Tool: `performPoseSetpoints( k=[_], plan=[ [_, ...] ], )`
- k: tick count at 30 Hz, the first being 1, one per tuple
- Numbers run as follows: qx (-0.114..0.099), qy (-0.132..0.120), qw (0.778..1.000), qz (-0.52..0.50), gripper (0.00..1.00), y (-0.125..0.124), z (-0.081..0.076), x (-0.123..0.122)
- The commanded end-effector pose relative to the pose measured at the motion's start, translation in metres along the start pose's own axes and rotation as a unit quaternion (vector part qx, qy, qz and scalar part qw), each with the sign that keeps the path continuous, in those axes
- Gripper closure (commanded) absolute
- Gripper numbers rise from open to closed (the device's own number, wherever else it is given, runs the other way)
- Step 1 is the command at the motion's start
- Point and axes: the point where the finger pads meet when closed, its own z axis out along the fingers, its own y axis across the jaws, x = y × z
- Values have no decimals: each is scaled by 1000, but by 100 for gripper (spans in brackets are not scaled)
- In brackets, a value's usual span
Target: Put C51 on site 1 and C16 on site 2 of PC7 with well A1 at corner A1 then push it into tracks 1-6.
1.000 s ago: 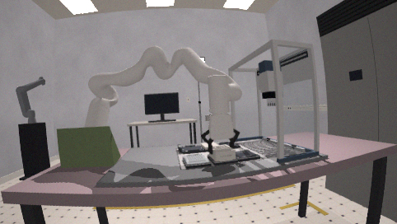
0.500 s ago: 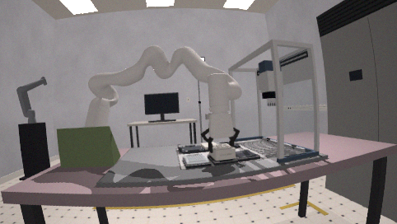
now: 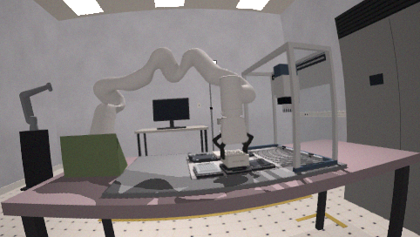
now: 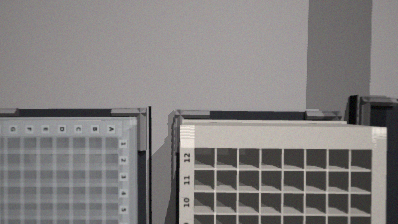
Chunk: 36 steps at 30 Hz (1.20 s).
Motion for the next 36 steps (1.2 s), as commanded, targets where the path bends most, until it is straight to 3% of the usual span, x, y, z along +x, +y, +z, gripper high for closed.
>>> performPoseSetpoints(
  k=[1, 14, 36],
  plan=[
    [-1, 0, 1000, 0, 100, 1, -5, 0],
    [-1, 0, 1000, 0, 100, 1, -7, 0],
    [-1, -1, 1000, 0, 100, 1, -40, 0]
  ],
)
